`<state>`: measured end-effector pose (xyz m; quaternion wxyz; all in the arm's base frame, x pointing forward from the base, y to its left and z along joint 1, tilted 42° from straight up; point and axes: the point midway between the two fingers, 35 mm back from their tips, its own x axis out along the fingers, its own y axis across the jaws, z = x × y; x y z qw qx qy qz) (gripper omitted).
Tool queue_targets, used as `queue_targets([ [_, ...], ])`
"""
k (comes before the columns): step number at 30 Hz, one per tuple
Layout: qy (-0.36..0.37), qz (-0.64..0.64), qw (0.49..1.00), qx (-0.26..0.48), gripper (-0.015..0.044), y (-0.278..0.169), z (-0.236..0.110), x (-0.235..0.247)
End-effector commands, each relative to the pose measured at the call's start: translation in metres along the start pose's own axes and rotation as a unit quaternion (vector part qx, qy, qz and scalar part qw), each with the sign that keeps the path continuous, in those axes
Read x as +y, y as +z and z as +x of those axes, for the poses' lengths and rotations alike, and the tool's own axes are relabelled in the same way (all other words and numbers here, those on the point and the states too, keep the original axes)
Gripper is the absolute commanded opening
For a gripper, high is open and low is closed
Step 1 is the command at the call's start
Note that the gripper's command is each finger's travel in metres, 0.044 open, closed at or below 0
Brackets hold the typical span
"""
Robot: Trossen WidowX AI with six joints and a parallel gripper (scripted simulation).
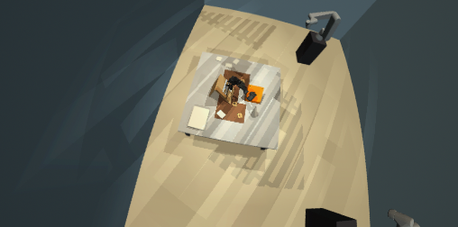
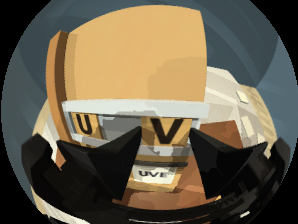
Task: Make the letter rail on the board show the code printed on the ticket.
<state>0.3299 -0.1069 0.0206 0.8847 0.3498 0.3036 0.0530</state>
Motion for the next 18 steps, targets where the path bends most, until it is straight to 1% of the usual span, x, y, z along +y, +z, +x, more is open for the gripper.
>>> queue_targets([
  [1,-0.002,0.004,1.0,0.001,0.0,-0.002,0.0,0.003],
  [18,-0.001,0.004,1.0,0.001,0.0,-0.002,0.0,0.014],
])
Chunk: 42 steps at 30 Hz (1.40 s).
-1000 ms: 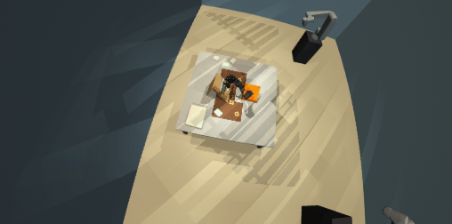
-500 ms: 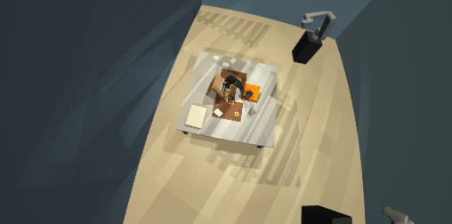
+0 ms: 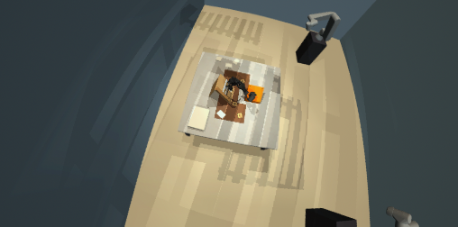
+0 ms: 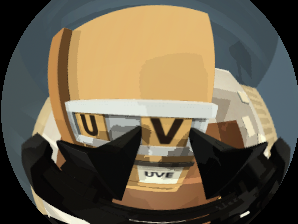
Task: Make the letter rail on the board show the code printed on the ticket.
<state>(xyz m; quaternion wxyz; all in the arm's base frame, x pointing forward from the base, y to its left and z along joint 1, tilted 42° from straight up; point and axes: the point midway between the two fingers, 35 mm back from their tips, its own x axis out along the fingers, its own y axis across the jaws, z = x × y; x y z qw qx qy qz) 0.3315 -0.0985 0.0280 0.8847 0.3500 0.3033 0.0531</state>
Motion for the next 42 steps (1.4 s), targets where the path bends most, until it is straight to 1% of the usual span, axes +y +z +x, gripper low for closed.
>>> queue_targets([
  [1,-0.002,0.004,1.0,0.001,0.0,-0.002,0.0,0.003],
  [42,-0.001,0.004,1.0,0.002,0.0,-0.001,0.0,0.029],
])
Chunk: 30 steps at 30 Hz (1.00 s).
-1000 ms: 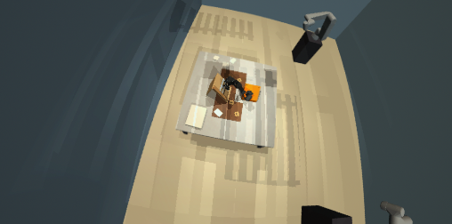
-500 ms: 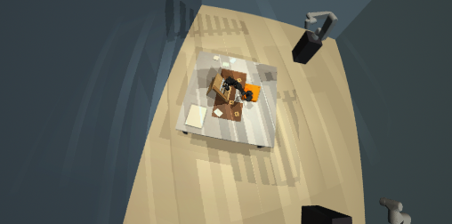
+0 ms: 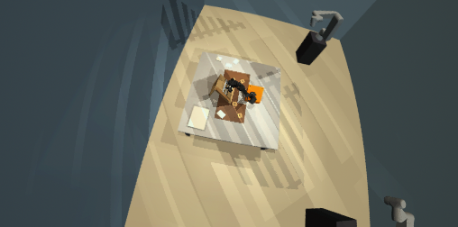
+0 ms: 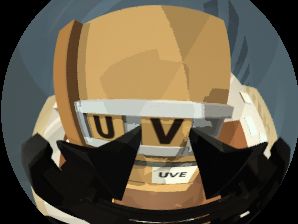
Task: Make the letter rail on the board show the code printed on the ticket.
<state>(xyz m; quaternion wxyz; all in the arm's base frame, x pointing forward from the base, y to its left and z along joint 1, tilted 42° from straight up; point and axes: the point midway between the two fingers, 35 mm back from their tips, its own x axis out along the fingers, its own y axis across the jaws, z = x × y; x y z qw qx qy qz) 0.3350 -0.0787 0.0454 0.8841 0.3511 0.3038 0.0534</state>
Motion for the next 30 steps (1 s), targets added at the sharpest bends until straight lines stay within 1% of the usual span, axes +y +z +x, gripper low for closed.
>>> queue_targets([
  [1,-0.002,0.003,1.0,0.001,0.0,-0.0014,-0.0003,0.0033],
  [19,-0.001,0.004,1.0,0.001,0.0,-0.0011,-0.0002,0.0132],
  [30,-0.001,0.003,1.0,0.001,0.0289,0.0002,-0.0041,0.0122],
])
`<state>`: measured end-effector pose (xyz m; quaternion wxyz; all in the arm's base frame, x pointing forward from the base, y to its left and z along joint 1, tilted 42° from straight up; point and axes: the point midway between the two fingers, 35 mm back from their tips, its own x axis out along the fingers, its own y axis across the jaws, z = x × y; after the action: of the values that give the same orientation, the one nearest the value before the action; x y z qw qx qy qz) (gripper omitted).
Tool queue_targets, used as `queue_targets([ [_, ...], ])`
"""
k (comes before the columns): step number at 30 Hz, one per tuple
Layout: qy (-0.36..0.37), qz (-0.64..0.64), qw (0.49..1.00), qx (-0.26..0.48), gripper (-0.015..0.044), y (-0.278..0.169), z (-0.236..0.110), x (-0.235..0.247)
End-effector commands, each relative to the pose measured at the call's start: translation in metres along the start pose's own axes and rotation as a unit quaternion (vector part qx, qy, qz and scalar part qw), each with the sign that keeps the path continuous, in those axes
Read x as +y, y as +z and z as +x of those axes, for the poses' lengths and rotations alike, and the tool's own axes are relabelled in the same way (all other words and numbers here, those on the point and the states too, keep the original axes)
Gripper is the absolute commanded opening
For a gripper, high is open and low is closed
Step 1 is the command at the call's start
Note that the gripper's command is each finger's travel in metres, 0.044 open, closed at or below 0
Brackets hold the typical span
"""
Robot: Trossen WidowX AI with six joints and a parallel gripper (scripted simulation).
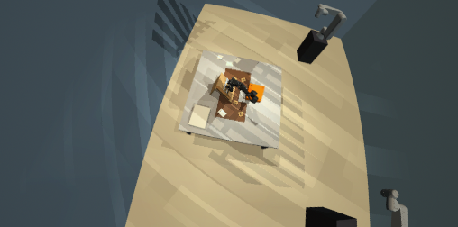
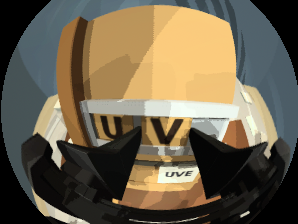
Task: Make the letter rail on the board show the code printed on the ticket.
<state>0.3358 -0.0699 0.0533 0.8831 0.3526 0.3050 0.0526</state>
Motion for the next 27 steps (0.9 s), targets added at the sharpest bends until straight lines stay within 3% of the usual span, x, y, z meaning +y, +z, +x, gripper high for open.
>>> queue_targets([
  [1,-0.001,0.002,1.0,0.0,0.0295,0.0,-0.005,0.0],
  [27,-0.001,0.002,1.0,0.0,0.0295,0.002,-0.023,-0.001],
])
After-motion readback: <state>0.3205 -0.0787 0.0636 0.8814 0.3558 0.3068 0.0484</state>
